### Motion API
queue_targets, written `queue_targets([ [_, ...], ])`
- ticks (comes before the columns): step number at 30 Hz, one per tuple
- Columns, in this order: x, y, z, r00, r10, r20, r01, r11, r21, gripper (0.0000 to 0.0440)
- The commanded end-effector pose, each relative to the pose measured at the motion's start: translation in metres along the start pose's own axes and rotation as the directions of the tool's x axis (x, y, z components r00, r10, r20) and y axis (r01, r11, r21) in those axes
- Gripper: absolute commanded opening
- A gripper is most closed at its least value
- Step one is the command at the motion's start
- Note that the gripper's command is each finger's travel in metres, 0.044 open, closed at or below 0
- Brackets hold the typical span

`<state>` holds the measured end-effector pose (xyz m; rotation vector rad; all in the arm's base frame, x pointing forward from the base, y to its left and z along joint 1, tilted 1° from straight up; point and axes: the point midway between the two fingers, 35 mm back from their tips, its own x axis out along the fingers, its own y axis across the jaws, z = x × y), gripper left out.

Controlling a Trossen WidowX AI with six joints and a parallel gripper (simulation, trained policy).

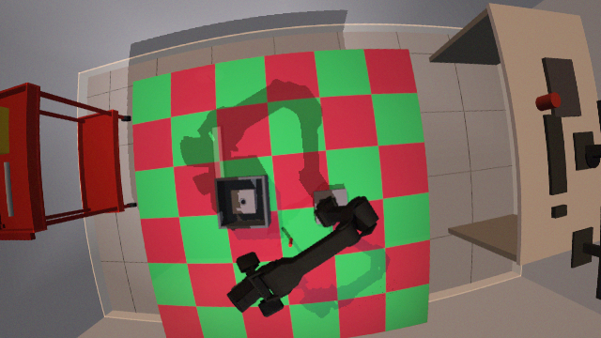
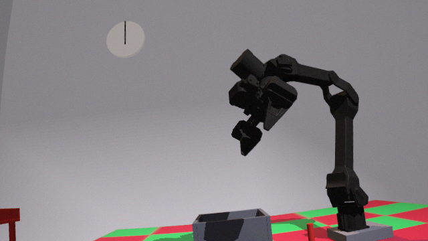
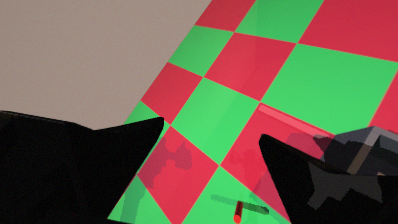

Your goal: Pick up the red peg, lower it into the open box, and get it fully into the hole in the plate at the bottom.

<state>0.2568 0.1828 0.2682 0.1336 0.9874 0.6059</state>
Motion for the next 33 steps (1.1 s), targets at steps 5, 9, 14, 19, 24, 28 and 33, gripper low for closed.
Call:
queue_targets([
  [5, 0.011, -0.018, -0.036, 0.987, -0.083, -0.140, 0.115, 0.966, 0.233, 0.0440],
  [9, 0.015, -0.025, -0.055, 0.970, -0.117, -0.212, 0.183, 0.926, 0.329, 0.0440],
  [14, 0.020, -0.032, -0.079, 0.940, -0.158, -0.304, 0.283, 0.858, 0.429, 0.0440],
  [19, 0.024, -0.038, -0.103, 0.896, -0.198, -0.396, 0.393, 0.769, 0.504, 0.0440],
  [24, 0.027, -0.044, -0.128, 0.840, -0.242, -0.486, 0.509, 0.661, 0.551, 0.0440],
  [28, 0.031, -0.048, -0.148, 0.786, -0.280, -0.551, 0.599, 0.563, 0.569, 0.0440],
  [33, 0.040, -0.055, -0.170, 0.723, -0.331, -0.607, 0.686, 0.443, 0.576, 0.0440],
])
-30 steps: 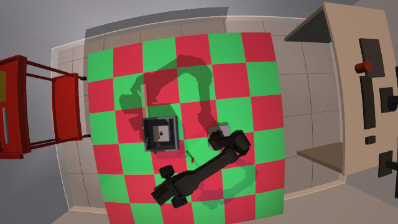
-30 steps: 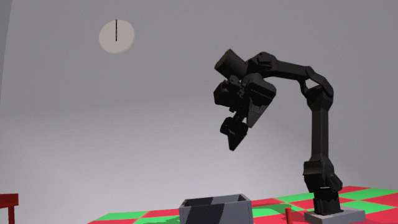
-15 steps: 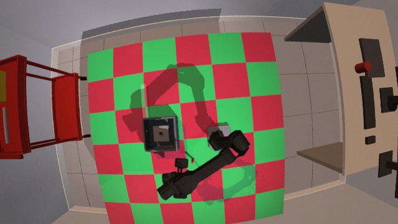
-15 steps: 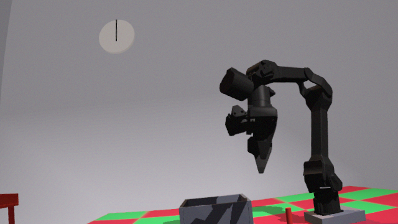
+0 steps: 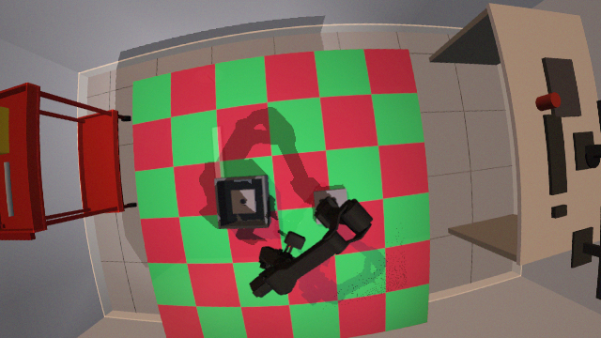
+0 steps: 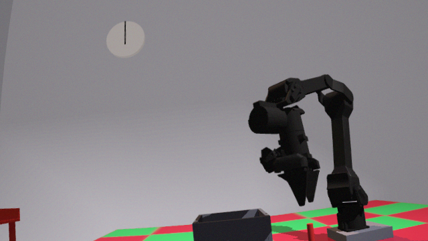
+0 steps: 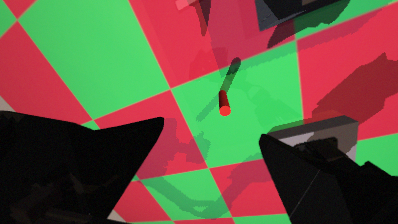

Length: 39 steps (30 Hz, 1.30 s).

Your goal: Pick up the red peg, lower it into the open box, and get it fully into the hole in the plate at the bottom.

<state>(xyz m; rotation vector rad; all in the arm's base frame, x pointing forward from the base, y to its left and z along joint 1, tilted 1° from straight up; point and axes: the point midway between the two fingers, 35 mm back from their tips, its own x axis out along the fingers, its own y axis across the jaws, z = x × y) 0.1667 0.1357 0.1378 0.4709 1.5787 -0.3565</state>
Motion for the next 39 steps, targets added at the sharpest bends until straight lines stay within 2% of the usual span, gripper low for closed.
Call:
queue_targets([
  [1, 0.019, -0.010, -0.005, 0.996, -0.089, 0.003, 0.088, 0.992, 0.089, 0.0440],
  [8, 0.048, -0.012, -0.004, 0.990, -0.135, 0.040, 0.127, 0.979, 0.157, 0.0440],
  [18, 0.093, -0.010, 0.006, 0.984, -0.133, 0.117, 0.112, 0.978, 0.174, 0.0440],
  [21, 0.102, -0.011, 0.009, 0.982, -0.138, 0.130, 0.115, 0.979, 0.169, 0.0424],
  [27, 0.118, -0.018, 0.010, 0.978, -0.170, 0.125, 0.147, 0.974, 0.171, 0.0278],
  [36, 0.124, -0.025, 0.012, 0.968, -0.227, 0.109, 0.203, 0.960, 0.193, 0.0042],
  [38, 0.124, -0.026, 0.012, 0.964, -0.242, 0.107, 0.219, 0.956, 0.197, 0.0000],
  [39, 0.124, -0.027, 0.013, 0.962, -0.250, 0.106, 0.226, 0.954, 0.198, 0.0000],
])
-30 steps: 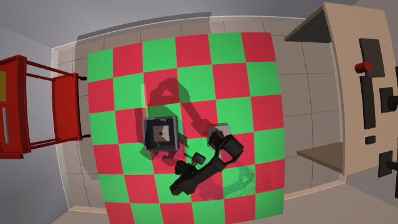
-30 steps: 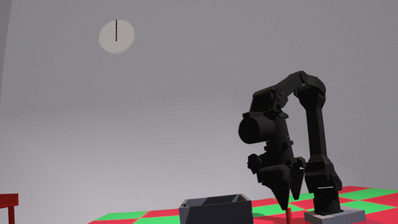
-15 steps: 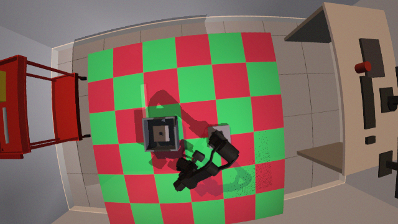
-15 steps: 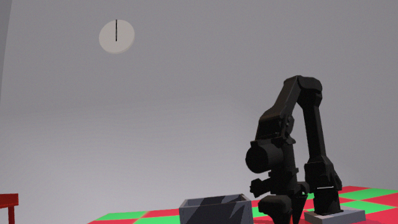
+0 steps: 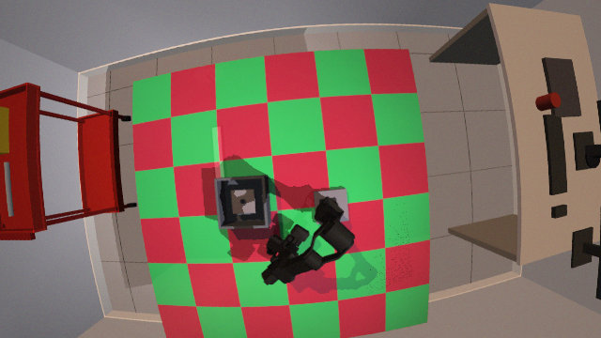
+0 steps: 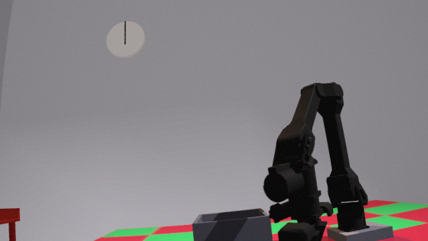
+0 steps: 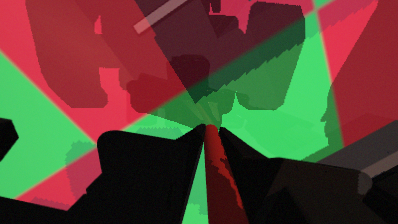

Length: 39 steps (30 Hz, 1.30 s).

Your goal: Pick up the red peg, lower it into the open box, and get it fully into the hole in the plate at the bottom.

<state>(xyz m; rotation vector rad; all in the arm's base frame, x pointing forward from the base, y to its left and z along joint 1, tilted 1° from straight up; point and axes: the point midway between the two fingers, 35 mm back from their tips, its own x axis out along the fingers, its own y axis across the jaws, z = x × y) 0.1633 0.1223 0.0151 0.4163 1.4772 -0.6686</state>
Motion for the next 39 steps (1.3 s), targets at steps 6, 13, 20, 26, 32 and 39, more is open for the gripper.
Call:
queue_targets([
  [6, -0.019, -0.004, 0.018, 0.997, -0.028, 0.075, 0.028, 1.000, 0.002, 0.0000],
  [13, -0.053, -0.007, 0.037, 0.990, -0.007, 0.140, 0.006, 1.000, 0.010, 0.0000],
  [20, -0.091, -0.010, 0.060, 0.979, 0.026, 0.202, -0.039, 0.998, 0.059, 0.0000],
  [26, -0.109, -0.015, 0.083, 0.969, 0.030, 0.246, -0.065, 0.989, 0.135, 0.0001],
  [32, -0.117, -0.020, 0.111, 0.960, 0.026, 0.280, -0.089, 0.972, 0.216, 0.0000],
  [39, -0.119, -0.027, 0.144, 0.952, 0.013, 0.305, -0.106, 0.952, 0.288, 0.0000],
])
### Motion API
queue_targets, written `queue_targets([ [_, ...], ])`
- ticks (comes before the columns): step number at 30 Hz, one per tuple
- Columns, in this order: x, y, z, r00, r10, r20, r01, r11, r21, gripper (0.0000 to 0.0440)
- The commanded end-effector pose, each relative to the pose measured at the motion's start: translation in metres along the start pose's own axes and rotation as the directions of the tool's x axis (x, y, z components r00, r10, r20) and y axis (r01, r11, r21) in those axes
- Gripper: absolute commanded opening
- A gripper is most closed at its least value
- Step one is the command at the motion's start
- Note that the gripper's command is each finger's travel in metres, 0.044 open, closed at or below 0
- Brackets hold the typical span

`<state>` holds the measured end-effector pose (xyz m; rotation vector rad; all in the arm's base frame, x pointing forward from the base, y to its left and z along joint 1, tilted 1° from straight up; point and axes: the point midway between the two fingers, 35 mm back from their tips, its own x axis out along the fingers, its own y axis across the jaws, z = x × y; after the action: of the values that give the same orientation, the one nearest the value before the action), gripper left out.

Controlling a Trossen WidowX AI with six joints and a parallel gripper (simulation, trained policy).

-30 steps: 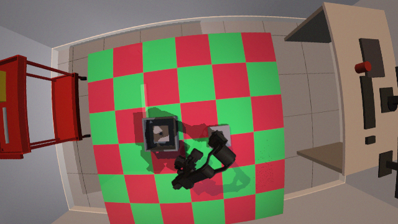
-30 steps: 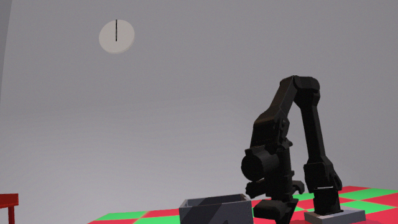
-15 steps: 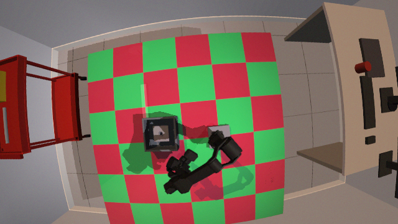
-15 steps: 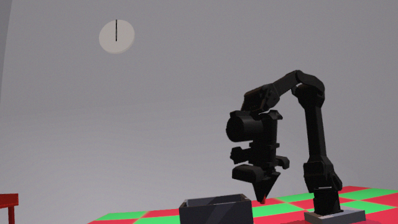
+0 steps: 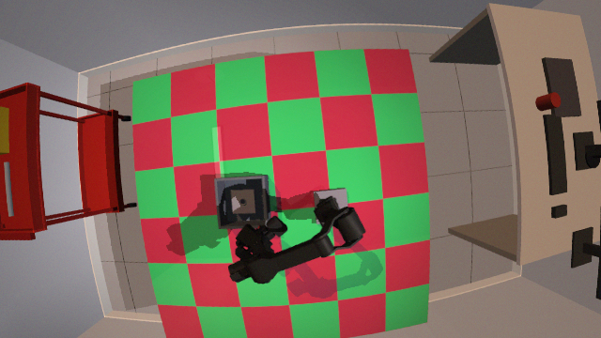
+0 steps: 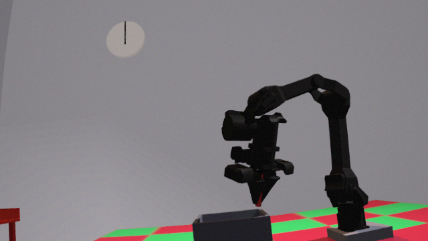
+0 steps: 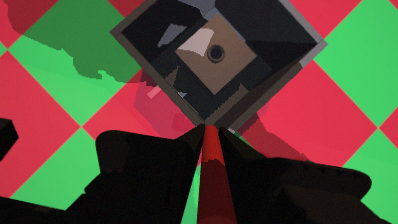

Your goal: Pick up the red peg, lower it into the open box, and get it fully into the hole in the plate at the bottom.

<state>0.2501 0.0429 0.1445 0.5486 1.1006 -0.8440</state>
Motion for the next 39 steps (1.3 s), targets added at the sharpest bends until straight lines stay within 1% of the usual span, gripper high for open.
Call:
queue_targets([
  [1, 0.006, 0.001, 0.021, 1.000, -0.007, 0.022, 0.006, 0.999, 0.044, 0.0000],
  [8, 0.024, 0.002, 0.051, 0.999, -0.013, 0.034, 0.010, 0.997, 0.079, 0.0000],
  [15, 0.046, 0.002, 0.074, 1.000, -0.012, 0.023, 0.010, 0.997, 0.075, 0.0000],
  [24, 0.074, 0.001, 0.090, 1.000, 0.003, -0.023, -0.003, 1.000, 0.010, 0.0002],
  [33, 0.099, 0.002, 0.089, 0.996, 0.023, -0.084, -0.030, 0.996, -0.083, 0.0002],
  [35, 0.104, 0.002, 0.087, 0.995, 0.024, -0.101, -0.035, 0.994, -0.103, 0.0022],
  [39, 0.112, 0.002, 0.085, 0.991, 0.024, -0.131, -0.041, 0.991, -0.129, 0.0111],
])
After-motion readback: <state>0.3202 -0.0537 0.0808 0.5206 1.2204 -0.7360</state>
